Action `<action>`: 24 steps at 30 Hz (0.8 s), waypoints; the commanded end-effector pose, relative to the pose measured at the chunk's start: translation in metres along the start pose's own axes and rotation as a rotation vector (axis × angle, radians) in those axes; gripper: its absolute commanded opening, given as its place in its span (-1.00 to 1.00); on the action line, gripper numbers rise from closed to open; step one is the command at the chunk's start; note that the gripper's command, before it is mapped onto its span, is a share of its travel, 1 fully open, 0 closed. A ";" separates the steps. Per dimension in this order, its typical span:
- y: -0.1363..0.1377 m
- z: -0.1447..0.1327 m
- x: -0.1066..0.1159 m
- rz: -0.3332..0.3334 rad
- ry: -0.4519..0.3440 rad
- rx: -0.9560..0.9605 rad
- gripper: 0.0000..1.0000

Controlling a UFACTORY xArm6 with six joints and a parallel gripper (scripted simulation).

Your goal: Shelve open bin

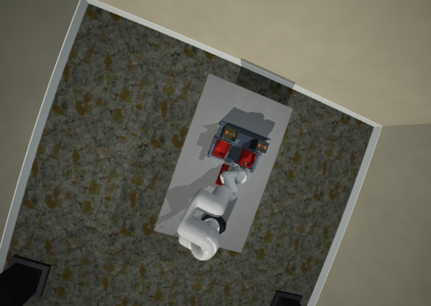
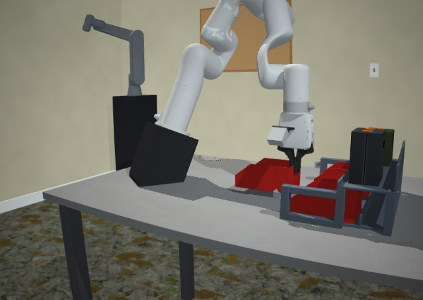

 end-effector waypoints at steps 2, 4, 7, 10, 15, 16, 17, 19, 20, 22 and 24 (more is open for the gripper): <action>-0.001 0.000 0.001 0.004 0.001 0.001 -1.00; -0.005 0.000 0.001 0.003 0.001 0.001 -1.00; -0.011 0.000 0.001 0.004 0.001 0.001 -1.00; -0.011 0.000 0.001 0.004 0.001 0.001 -1.00; -0.011 0.000 0.001 0.004 0.001 0.001 -1.00; -0.011 0.000 0.001 0.004 0.001 0.001 -1.00; -0.011 0.000 0.001 0.004 0.001 0.001 -1.00; -0.011 0.000 0.001 0.004 0.001 0.001 -1.00; -0.013 0.000 0.001 0.003 0.001 0.001 -1.00; -0.017 0.000 0.001 0.004 0.001 0.001 -1.00; -0.021 0.000 0.001 0.004 0.001 0.001 -1.00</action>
Point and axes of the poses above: the point where the finger pads meet when closed, its own x axis back along the fingers, its own y axis across the jaws, z = x × y, the point moved 7 cm from there along x, back along the fingers, and after that the axes turned 1 degree about x, right-handed, at the moved point
